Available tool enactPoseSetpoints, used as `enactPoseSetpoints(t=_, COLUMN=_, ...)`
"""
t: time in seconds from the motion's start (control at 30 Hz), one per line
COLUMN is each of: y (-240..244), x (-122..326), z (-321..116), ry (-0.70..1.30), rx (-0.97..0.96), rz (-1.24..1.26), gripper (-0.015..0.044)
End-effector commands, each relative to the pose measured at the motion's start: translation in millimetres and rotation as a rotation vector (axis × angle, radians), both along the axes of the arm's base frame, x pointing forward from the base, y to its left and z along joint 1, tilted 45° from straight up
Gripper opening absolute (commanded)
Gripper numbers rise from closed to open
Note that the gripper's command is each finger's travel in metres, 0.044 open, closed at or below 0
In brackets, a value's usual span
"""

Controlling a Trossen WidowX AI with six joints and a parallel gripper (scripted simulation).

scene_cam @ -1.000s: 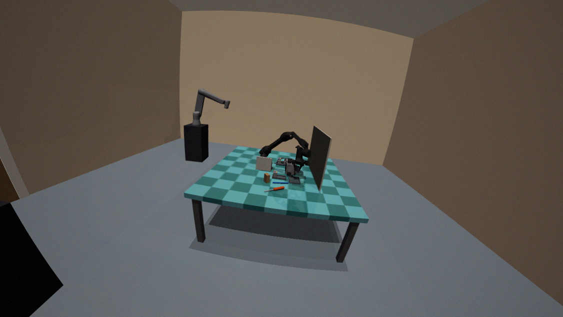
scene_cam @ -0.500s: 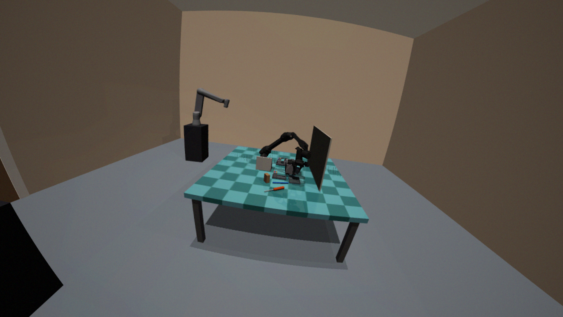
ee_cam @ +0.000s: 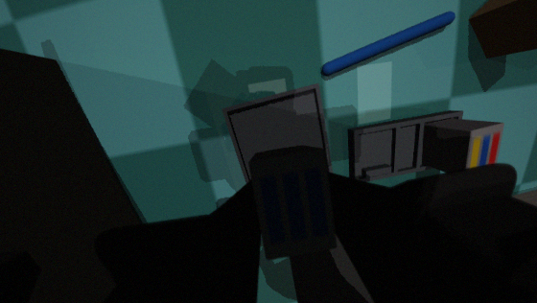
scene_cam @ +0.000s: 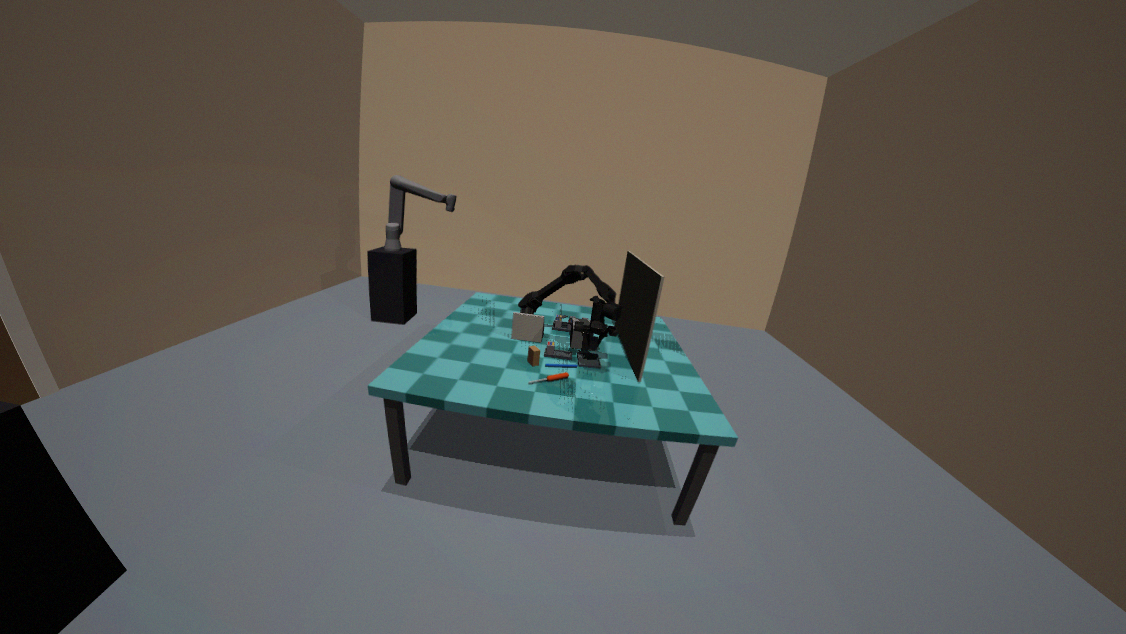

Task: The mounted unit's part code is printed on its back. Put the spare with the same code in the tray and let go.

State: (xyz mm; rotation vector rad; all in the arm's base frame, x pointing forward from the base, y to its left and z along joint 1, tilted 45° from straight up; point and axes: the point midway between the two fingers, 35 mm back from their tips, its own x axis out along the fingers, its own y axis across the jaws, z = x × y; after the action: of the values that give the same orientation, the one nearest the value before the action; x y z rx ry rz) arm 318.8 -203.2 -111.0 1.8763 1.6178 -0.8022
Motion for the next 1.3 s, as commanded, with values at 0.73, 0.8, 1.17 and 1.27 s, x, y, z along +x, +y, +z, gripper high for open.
enactPoseSetpoints(t=0.73, y=16, x=-1, z=-14, ry=0.004, rx=0.011, rz=-0.003, gripper=0.0)
enactPoseSetpoints(t=0.8, y=18, x=-1, z=-15, ry=0.004, rx=0.011, rz=-0.003, gripper=0.0)
enactPoseSetpoints(t=1.17, y=24, x=-1, z=-20, ry=0.003, rx=0.012, rz=-0.002, gripper=0.0)
enactPoseSetpoints(t=1.27, y=26, x=-1, z=-22, ry=0.003, rx=0.012, rz=-0.001, gripper=0.0)
